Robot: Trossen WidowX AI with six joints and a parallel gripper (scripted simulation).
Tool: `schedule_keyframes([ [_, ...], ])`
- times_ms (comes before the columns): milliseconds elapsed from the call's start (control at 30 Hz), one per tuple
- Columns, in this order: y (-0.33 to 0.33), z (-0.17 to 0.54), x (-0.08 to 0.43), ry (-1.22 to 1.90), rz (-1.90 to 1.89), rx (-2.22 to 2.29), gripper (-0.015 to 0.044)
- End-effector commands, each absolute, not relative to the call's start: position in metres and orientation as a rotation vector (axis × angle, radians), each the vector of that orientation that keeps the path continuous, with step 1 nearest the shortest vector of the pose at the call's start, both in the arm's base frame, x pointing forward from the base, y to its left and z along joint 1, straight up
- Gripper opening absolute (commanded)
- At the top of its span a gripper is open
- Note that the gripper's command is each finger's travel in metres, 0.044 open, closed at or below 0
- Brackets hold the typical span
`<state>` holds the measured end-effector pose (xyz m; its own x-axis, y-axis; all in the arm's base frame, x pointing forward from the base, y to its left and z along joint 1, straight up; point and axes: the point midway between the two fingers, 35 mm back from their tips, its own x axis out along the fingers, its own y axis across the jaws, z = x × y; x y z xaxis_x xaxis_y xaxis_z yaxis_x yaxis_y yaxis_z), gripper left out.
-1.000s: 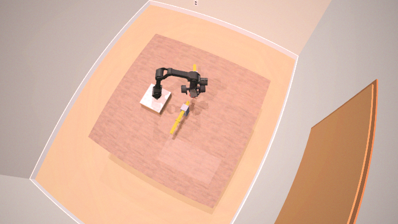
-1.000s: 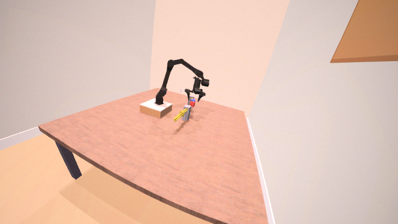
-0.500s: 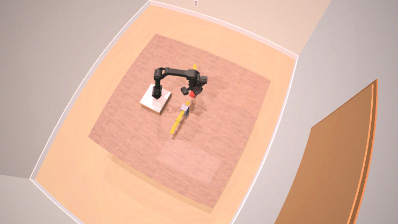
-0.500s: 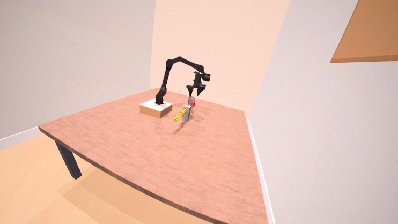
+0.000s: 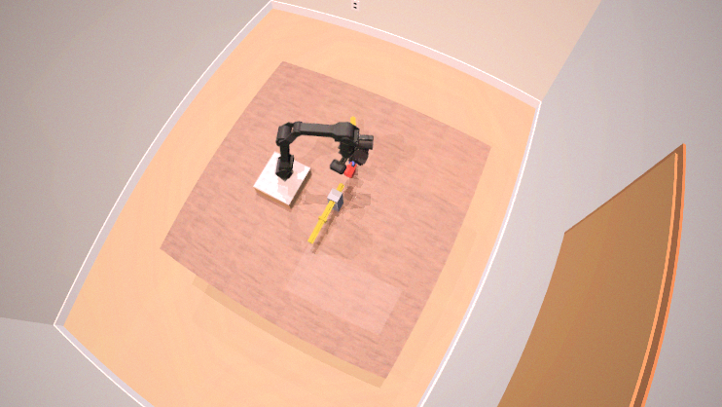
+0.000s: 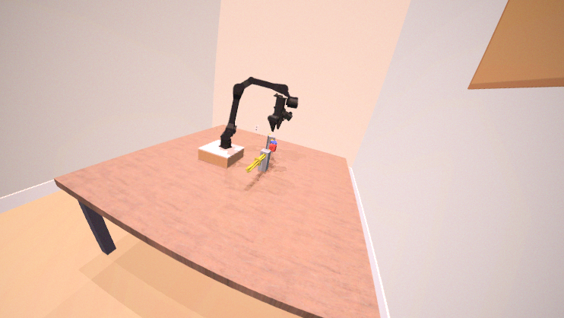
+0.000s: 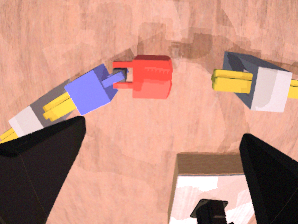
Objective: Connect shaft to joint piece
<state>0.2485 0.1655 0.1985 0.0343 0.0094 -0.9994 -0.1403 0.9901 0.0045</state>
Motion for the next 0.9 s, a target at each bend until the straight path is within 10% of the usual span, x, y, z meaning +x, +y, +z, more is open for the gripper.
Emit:
schedule_keyframes([
  [0,0.165,0.204,0.247,1.532,0.166,-0.141,0.044],
  [867,0.131,0.173,0.26,1.653,-0.204,0.468,0.044],
])
